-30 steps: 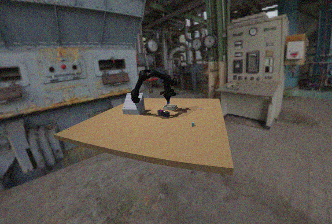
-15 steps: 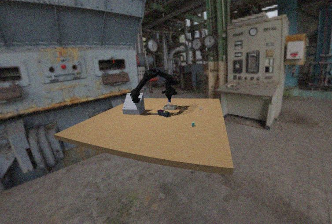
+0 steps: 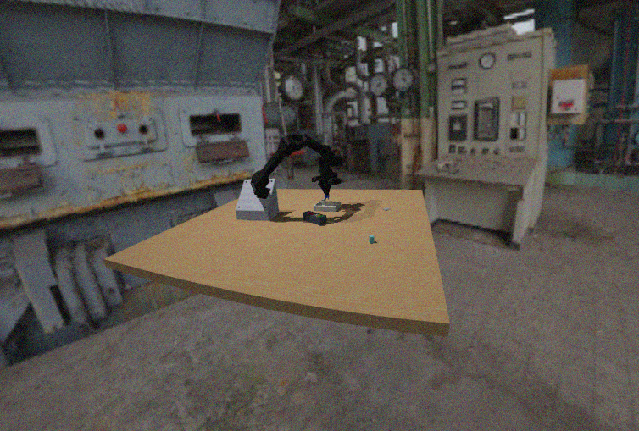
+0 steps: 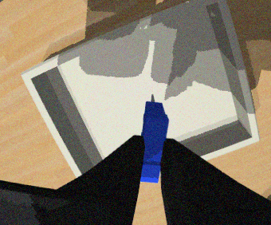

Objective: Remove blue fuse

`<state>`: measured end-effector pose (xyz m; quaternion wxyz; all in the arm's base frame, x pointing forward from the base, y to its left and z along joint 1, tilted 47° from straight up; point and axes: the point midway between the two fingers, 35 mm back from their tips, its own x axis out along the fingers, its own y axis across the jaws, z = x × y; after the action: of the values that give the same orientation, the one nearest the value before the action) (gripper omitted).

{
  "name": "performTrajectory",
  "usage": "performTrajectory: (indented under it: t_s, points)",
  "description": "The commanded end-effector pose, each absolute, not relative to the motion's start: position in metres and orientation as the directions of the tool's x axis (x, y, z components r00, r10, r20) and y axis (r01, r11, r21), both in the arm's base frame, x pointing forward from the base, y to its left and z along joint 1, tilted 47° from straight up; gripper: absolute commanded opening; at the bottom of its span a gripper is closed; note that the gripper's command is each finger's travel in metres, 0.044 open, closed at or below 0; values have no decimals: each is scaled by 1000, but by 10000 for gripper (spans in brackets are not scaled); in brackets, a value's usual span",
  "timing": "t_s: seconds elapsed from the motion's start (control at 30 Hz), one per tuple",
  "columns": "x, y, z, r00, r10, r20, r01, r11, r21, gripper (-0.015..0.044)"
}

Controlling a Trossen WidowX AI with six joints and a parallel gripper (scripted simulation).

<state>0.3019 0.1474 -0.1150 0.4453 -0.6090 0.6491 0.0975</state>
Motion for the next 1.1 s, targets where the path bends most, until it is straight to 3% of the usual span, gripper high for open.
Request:
performTrajectory:
  t_s: [0.0,0.43,0.83,1.07]
  points:
    - [302,143,-119,140,-706,-694,-880,232,-414,0]
    - [305,129,-133,140,-707,-693,-880,232,-415,0]
    - [305,131,-130,138,-705,-695,-877,239,-416,315]
    - [299,157,-105,140,-706,-694,-880,233,-414,330]
